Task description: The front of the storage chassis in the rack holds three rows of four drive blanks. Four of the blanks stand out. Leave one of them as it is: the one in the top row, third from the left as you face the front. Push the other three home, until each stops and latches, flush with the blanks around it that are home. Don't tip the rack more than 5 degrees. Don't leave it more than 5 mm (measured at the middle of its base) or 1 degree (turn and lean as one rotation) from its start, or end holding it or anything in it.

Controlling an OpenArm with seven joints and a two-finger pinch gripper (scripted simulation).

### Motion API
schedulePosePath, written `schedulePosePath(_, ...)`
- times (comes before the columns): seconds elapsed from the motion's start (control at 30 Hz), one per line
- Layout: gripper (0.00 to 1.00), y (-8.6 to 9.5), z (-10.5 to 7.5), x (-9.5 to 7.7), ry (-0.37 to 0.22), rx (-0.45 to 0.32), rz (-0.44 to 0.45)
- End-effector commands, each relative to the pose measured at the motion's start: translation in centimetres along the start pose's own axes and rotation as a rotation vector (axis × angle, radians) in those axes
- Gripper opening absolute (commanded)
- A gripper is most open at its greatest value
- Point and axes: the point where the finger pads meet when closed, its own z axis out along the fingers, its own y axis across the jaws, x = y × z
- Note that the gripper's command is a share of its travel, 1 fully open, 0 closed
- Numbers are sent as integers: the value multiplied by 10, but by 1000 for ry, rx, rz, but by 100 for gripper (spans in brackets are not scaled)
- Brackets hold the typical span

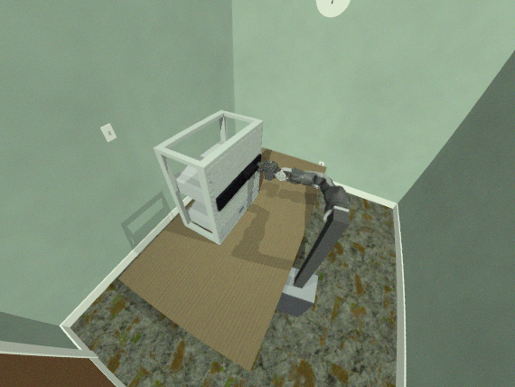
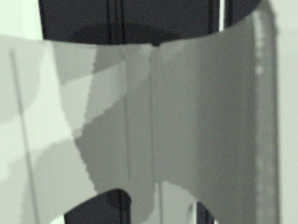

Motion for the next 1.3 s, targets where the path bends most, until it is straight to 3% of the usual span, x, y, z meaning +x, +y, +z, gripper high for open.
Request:
schedulePosePath(0.0, 0, 4, -1, -1, -1, -10, 2)
schedulePosePath(0.5, 0, 4, -28, -1, -1, -10, 3)
schedulePosePath(1.0, 0, 3, -72, 0, -2, -11, 3)
schedulePosePath(1.27, 0, 3, -85, 0, -2, -11, 3)
